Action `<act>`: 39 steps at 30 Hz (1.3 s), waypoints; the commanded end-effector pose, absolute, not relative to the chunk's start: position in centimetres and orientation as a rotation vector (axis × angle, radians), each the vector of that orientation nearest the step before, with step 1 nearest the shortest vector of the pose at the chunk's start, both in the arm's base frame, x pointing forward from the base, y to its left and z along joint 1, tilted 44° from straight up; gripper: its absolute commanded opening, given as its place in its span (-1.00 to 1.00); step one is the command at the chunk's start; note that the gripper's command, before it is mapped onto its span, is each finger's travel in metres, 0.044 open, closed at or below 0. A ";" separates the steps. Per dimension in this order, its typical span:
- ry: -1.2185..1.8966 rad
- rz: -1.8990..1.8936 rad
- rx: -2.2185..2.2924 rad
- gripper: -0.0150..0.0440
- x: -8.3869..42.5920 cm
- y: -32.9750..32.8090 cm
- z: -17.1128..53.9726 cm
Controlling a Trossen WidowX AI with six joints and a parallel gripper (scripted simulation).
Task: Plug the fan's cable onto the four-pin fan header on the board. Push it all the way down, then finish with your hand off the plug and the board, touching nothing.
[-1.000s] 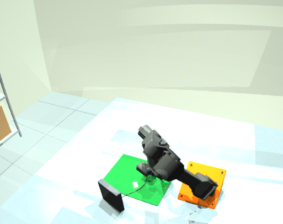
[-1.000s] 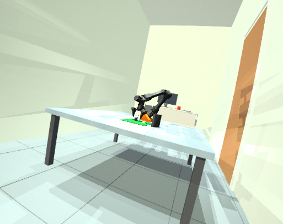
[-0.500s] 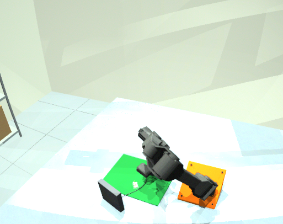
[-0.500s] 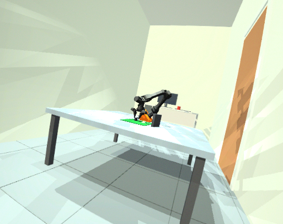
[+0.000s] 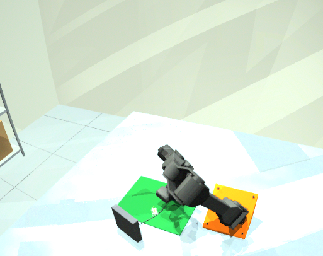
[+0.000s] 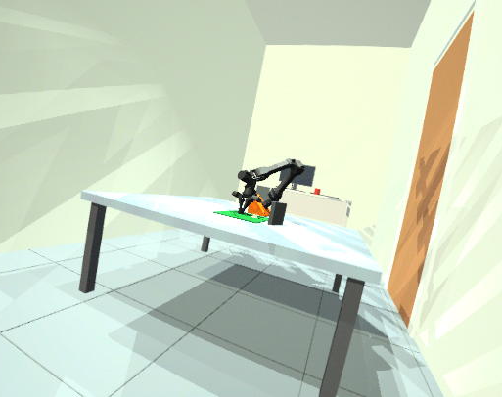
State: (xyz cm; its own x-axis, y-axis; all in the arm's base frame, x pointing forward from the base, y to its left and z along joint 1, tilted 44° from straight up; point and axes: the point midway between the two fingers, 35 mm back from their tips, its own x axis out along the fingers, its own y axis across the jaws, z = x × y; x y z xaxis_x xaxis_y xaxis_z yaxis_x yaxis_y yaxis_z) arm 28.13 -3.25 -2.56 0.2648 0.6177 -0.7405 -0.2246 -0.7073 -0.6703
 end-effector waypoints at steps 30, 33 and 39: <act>-0.350 1.528 -1.833 -0.49 28.3 -8.0 2.1; -0.351 1.528 -1.832 -0.49 28.2 -8.6 2.8; -0.353 1.526 -1.830 -0.49 27.9 -9.8 4.3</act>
State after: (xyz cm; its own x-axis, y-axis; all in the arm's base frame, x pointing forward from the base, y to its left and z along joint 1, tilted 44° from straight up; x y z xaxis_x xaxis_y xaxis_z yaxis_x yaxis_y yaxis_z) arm 28.01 -9.12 3.59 0.2583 0.6237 -0.7378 -0.2336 -0.7007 -0.6741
